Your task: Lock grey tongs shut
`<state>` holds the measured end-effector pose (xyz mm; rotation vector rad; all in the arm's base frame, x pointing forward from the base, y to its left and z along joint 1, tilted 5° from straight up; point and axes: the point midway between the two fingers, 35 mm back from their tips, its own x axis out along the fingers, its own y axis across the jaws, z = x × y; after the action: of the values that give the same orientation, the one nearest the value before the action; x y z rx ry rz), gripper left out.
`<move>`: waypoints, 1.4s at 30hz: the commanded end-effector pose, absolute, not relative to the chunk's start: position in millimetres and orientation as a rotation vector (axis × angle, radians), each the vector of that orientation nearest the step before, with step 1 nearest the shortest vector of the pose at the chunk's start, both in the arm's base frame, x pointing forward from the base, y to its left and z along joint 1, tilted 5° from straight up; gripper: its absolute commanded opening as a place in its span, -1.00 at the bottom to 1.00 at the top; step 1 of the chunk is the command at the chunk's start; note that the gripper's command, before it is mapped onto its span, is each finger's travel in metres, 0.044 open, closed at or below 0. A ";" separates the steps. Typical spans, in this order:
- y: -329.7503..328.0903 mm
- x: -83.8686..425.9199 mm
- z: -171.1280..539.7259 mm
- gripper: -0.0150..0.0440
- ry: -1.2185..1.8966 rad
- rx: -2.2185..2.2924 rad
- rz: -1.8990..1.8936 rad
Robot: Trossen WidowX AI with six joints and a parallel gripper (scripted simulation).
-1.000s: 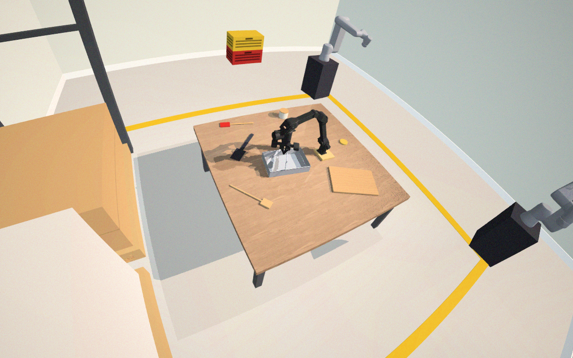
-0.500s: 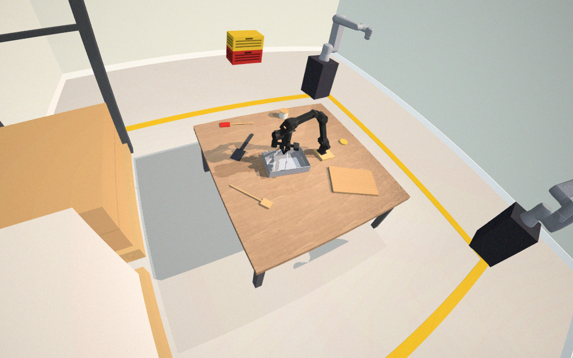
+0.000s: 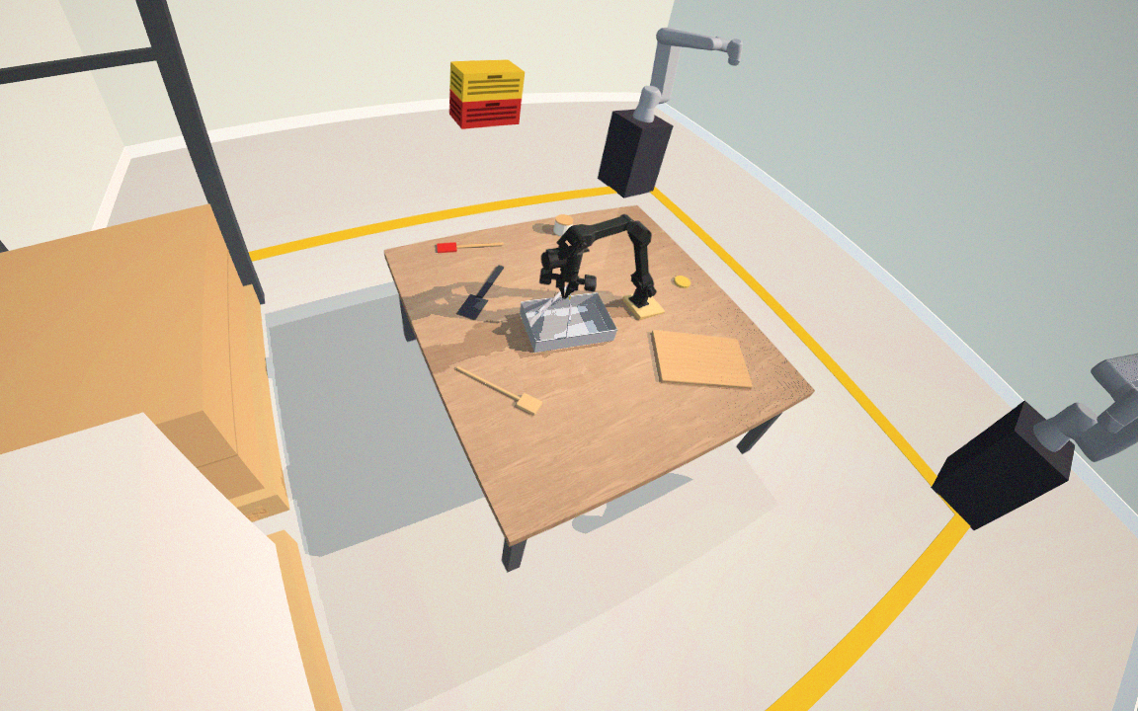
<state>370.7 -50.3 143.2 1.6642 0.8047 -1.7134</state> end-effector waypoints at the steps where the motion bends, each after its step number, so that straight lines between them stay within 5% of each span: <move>1: -50.0 370.3 195.6 -0.11 0.766 1.705 -1.648; 14: -50.1 370.8 198.3 1.00 0.754 1.717 -1.632; 42: -85.9 345.5 123.9 1.00 0.606 1.808 -1.902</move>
<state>345.9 -84.9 129.6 1.8118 0.6117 -1.8943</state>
